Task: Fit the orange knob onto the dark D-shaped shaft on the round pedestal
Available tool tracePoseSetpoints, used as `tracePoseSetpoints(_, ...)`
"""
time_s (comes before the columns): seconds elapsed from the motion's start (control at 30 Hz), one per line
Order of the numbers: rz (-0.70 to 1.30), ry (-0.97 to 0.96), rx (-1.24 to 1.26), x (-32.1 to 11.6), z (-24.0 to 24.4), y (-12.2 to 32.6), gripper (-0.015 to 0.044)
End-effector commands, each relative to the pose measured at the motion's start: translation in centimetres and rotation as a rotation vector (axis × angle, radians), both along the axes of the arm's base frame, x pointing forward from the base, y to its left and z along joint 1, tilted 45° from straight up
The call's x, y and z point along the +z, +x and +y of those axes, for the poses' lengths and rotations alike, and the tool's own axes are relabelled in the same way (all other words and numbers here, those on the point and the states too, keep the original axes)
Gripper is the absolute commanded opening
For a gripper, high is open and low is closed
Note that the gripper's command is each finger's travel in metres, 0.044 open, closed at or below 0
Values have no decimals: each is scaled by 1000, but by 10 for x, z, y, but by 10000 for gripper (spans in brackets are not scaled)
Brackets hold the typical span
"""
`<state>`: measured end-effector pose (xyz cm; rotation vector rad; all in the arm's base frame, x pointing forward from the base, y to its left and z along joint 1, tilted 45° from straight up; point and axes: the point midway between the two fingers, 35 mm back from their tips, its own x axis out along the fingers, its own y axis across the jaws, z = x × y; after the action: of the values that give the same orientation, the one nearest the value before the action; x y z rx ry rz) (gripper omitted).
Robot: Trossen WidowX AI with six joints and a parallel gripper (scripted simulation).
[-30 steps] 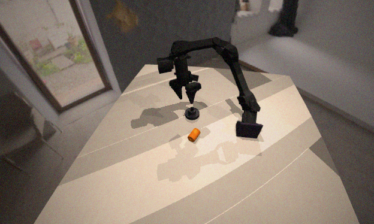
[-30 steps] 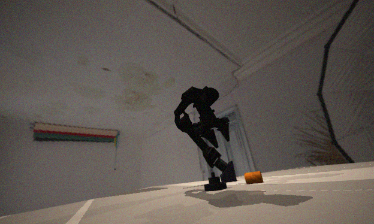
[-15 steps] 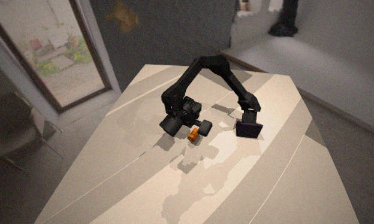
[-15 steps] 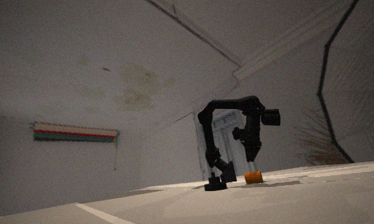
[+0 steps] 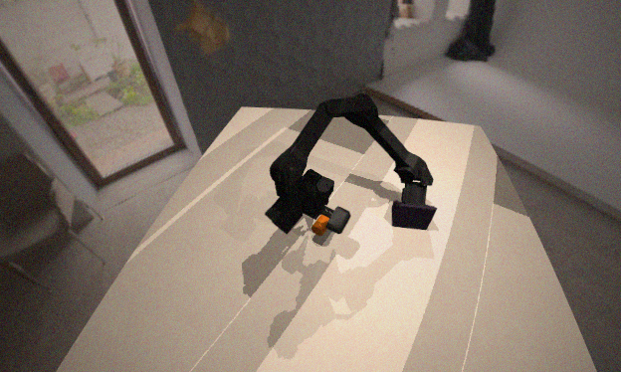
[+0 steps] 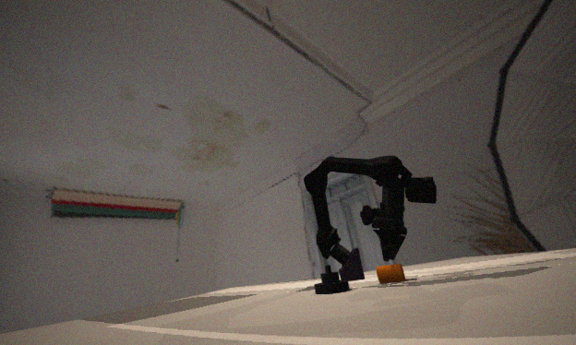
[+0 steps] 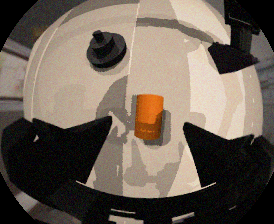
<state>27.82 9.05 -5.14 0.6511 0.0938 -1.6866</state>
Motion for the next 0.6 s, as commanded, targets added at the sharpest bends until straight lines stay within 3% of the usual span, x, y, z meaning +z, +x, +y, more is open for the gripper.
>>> tracePoseSetpoints(0.0, 11, -8, 3, -6, -7, -1, 440)
tracePoseSetpoints(0.57, 10, -10, 3, -26, -26, 0, 440)
